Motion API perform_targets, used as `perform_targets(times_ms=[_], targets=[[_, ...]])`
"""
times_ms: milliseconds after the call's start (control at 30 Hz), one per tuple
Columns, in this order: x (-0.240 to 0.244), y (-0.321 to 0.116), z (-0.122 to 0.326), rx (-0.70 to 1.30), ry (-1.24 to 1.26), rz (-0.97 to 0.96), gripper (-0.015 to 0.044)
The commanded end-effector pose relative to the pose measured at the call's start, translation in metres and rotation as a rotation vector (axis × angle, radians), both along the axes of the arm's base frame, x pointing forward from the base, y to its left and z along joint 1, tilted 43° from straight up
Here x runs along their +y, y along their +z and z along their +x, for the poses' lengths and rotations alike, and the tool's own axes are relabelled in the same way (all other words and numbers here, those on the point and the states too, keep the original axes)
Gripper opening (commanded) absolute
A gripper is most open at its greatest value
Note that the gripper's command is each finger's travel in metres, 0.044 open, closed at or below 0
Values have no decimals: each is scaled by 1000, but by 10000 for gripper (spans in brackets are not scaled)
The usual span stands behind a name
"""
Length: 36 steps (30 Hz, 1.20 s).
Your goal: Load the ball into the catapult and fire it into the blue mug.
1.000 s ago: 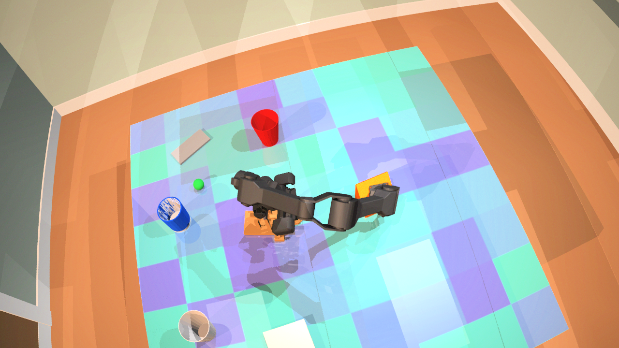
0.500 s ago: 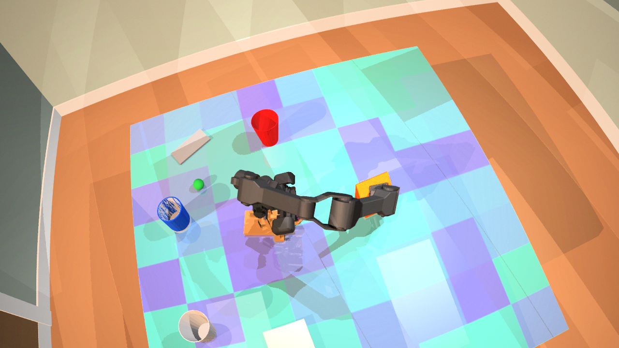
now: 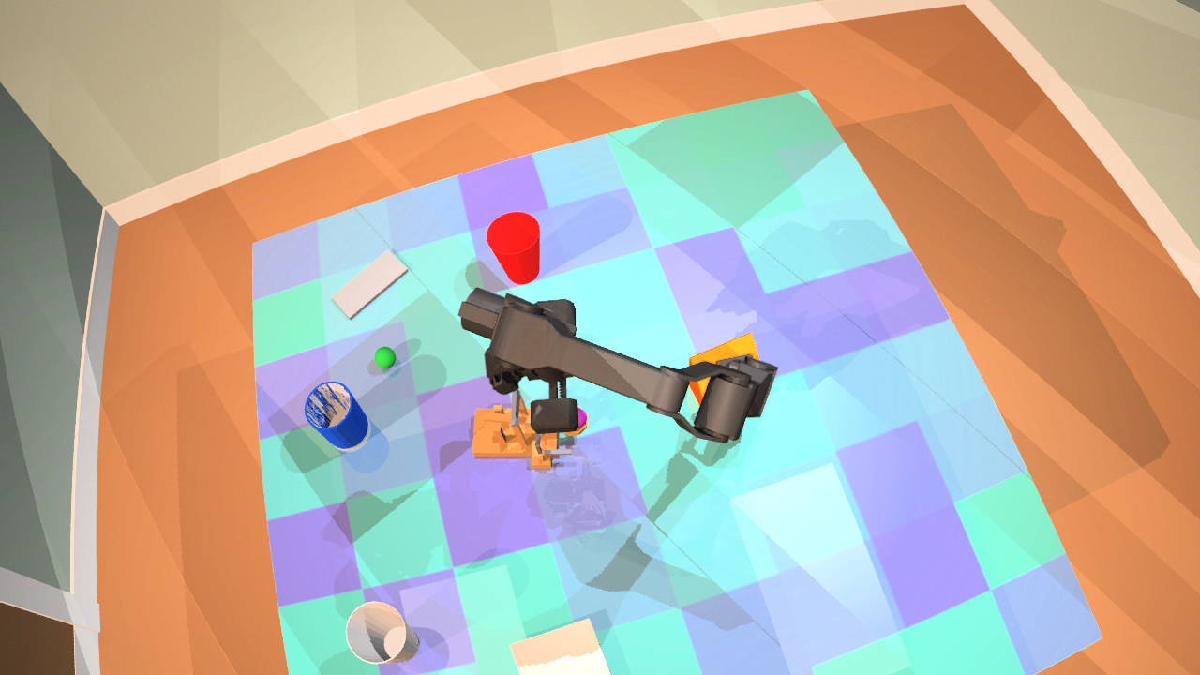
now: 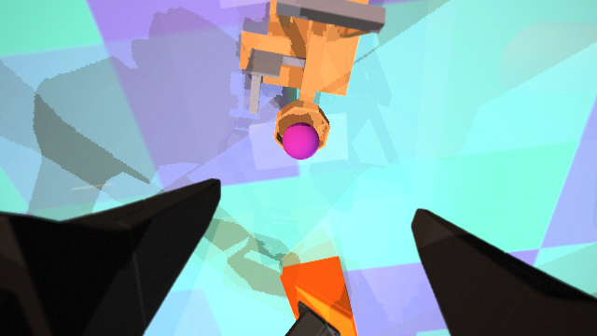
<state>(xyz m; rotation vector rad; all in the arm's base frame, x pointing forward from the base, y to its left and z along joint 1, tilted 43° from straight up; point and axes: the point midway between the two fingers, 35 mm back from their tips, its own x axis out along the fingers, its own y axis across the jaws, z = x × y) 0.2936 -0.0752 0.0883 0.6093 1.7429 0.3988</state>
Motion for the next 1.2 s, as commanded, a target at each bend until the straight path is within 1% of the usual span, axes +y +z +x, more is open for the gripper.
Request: perform_targets(times_ms=[0,233,433,667,900,967,1167], targets=[[-2,-16,19,-25,-38,-21,440],[-27,-38,82,-175,-204,-106,440],[-49,-47,138,-316,-349,-145,440],[-73,-45,200,-487,-510,-147,440],[-94,-32,255,-660,-651,-104,440],[-97,-29,264,-691,-674,-92,440],[-98,-28,265,-695,-677,-90,440]])
